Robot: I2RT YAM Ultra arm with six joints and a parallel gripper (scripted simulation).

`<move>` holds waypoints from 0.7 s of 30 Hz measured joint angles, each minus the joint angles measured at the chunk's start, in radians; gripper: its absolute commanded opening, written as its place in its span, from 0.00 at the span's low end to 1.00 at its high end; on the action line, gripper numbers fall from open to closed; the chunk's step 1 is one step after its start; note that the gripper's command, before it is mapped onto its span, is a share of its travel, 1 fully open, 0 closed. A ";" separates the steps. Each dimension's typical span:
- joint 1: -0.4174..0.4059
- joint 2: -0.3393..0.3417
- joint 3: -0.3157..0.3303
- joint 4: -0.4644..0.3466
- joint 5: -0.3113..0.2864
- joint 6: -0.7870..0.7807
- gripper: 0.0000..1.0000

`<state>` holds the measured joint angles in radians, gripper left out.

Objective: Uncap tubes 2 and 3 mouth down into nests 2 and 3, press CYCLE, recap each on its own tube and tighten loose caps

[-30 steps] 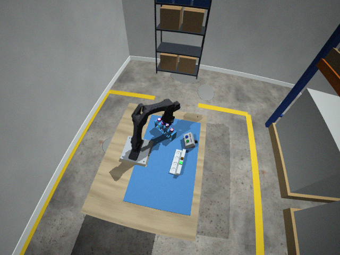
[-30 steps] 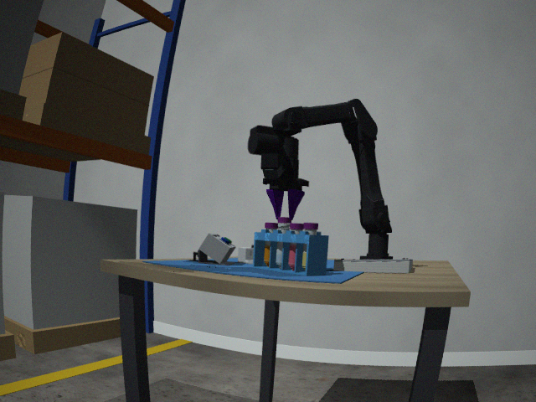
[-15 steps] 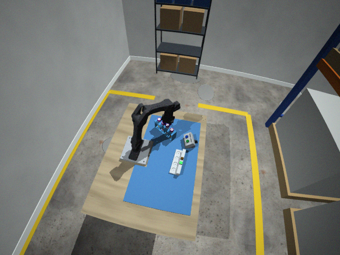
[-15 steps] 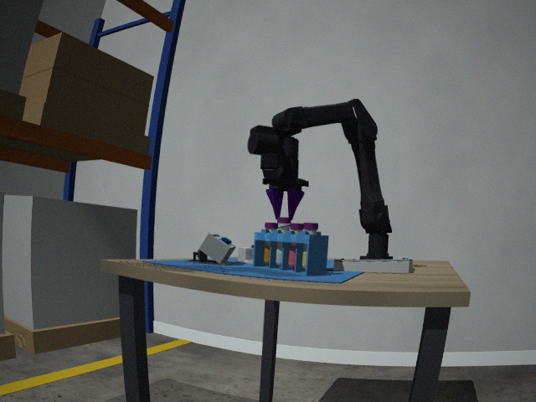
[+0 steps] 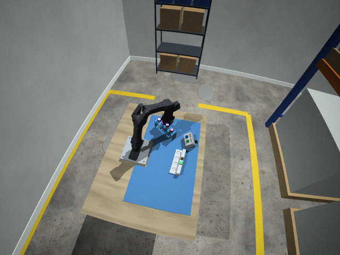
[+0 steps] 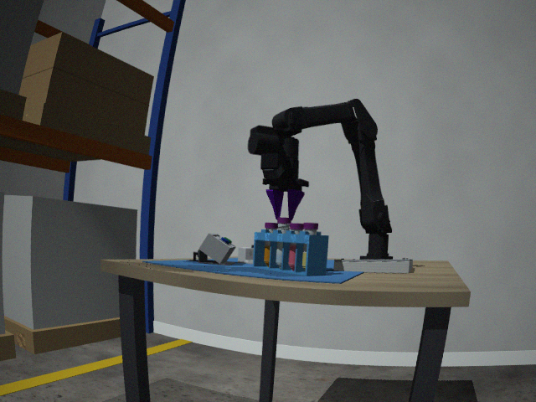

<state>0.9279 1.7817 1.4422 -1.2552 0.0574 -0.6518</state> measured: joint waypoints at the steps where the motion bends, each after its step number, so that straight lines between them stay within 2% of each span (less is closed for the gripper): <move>1: 0.001 0.000 0.000 0.000 0.000 0.000 0.00; 21: 0.002 0.006 -0.019 0.021 0.000 0.001 0.00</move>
<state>0.9295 1.7878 1.4231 -1.2343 0.0578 -0.6510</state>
